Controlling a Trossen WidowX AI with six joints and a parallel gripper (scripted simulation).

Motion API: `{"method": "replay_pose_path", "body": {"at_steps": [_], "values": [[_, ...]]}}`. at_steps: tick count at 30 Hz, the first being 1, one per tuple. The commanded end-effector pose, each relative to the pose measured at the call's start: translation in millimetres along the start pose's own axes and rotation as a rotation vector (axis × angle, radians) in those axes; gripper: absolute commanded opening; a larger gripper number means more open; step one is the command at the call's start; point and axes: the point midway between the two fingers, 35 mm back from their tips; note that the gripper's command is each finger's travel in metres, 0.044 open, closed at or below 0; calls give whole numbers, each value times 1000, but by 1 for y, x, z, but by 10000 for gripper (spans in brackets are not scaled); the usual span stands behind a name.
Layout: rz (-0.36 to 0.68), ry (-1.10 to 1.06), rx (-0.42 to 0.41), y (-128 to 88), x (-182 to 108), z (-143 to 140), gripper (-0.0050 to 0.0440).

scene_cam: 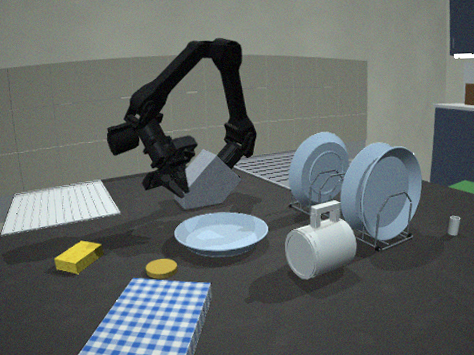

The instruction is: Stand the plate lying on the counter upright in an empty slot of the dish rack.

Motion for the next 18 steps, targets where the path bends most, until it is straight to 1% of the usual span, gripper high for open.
{"method": "replay_pose_path", "body": {"at_steps": [1, 18], "values": [[-36, -31, 0, 5, -6, 4, 94], [-123, -143, -6, 19, -24, 15, 94]]}}
Point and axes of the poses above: the point midway between the two fingers, 35 mm back from their tips, its own y axis out along the fingers, its own z axis across the jaws, x = y × z, and after that the axes turned 2 degrees about -y, right-handed
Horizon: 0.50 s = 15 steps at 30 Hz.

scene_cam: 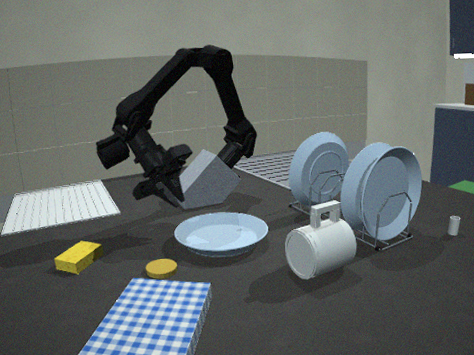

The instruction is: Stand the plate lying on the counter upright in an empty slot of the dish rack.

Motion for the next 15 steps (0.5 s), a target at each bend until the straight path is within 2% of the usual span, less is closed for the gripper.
{"method": "replay_pose_path", "body": {"at_steps": [1, 15], "values": [[-35, -29, -7, 6, -5, 6, 94], [-100, -115, -21, 18, -16, 18, 94]]}}
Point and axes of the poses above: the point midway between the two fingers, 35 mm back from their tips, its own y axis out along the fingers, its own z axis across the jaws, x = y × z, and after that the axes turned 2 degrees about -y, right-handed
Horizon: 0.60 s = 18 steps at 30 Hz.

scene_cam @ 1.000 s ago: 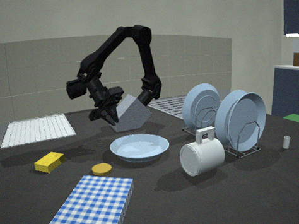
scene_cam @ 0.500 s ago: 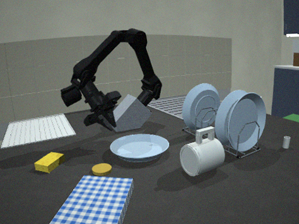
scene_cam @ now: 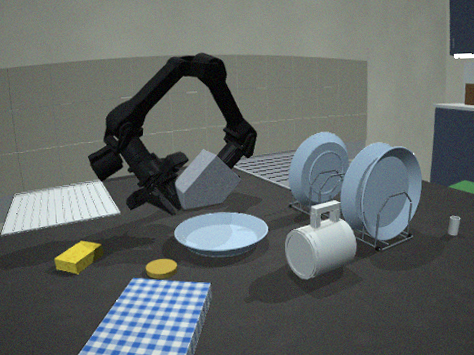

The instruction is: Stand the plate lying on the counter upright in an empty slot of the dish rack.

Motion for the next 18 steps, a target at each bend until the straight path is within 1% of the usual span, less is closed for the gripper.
{"method": "replay_pose_path", "body": {"at_steps": [1, 18], "values": [[-33, -26, -11, 7, -3, 7, 94], [-45, -43, -15, 11, -5, 10, 94]]}}
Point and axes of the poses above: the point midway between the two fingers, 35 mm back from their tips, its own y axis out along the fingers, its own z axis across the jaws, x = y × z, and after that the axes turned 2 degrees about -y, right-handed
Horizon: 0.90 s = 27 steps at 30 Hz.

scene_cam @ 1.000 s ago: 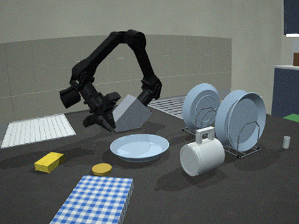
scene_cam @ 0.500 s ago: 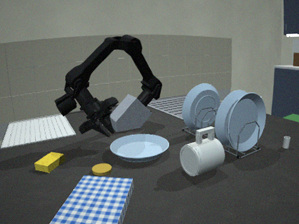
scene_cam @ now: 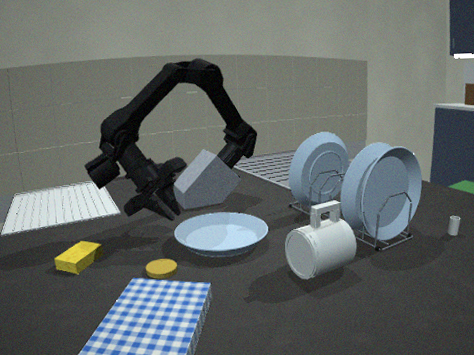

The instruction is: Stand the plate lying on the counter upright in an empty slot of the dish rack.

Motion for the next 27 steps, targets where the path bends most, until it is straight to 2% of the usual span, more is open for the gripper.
{"method": "replay_pose_path", "body": {"at_steps": [1, 27], "values": [[-4, 2, -5, 3, 1, 2, 94], [-4, 2, -5, 7, 1, 2, 94]]}}
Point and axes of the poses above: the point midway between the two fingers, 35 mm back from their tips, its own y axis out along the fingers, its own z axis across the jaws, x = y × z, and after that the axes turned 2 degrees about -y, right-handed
